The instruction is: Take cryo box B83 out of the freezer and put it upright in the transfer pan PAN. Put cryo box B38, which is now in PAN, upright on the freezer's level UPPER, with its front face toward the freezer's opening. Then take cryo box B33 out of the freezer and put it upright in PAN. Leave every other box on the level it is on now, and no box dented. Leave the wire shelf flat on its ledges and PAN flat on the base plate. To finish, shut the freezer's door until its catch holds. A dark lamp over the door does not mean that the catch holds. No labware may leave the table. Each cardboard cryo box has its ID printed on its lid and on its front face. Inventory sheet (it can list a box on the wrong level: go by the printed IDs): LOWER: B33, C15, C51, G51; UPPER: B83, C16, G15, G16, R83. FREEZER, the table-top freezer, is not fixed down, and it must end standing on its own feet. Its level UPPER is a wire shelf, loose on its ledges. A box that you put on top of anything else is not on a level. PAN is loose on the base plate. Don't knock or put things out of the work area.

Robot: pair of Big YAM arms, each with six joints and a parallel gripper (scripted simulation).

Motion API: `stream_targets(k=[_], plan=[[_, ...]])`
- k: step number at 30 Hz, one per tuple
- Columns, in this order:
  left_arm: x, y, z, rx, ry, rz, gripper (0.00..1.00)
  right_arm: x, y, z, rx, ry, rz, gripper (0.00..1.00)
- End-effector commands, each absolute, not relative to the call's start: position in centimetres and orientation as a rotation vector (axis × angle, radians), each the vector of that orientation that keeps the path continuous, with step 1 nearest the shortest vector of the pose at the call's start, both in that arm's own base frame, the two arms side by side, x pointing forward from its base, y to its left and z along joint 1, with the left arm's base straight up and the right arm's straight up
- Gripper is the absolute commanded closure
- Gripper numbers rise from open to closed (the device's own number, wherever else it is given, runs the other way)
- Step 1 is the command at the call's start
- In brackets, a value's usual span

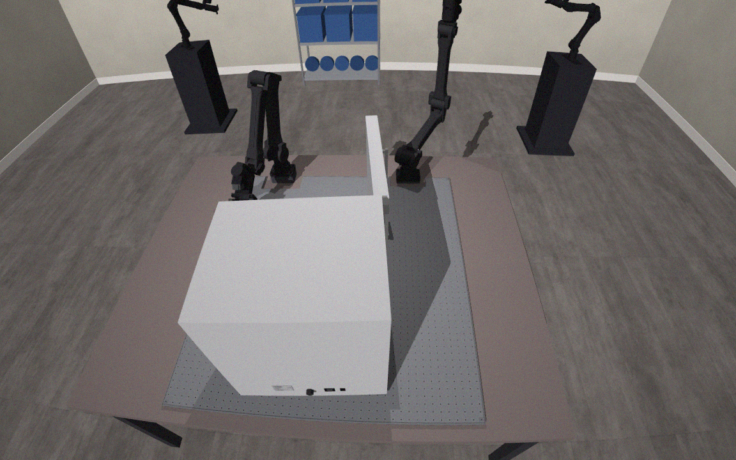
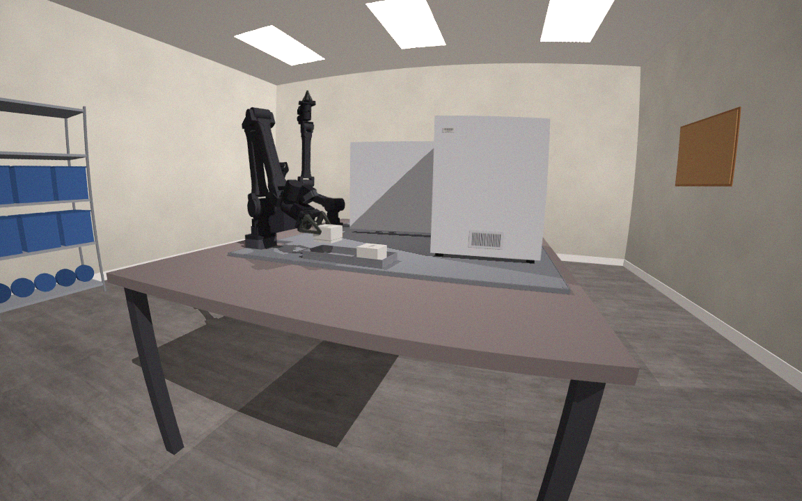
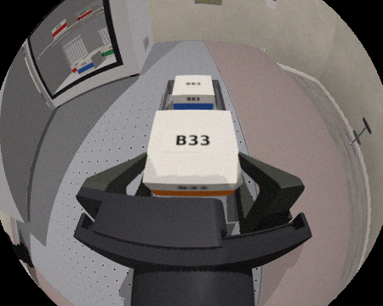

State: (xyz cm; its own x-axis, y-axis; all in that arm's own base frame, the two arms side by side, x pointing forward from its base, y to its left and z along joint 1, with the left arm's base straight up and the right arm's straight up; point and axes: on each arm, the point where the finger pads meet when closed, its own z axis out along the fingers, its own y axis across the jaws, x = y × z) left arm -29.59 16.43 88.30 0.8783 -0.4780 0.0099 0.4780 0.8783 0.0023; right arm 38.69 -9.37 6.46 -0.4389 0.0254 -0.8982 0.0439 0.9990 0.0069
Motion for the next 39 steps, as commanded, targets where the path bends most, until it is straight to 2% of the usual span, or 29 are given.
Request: stream_targets(k=[1,28,39], plan=[[-28.4,15.9,88.4,0.007,0.026,-0.511,1.0,38.8,-9.8,6.5,0.041,2.001,-0.037,0.23],[-28.4,15.9,88.4,0.007,0.026,-0.511,1.0,38.7,-9.8,2.5,0.041,2.002,-0.037,0.23],[-28.4,15.9,88.4,0.007,0.026,-0.511,1.0,39.2,-10.0,4.0,0.037,1.991,-0.041,0.23]])
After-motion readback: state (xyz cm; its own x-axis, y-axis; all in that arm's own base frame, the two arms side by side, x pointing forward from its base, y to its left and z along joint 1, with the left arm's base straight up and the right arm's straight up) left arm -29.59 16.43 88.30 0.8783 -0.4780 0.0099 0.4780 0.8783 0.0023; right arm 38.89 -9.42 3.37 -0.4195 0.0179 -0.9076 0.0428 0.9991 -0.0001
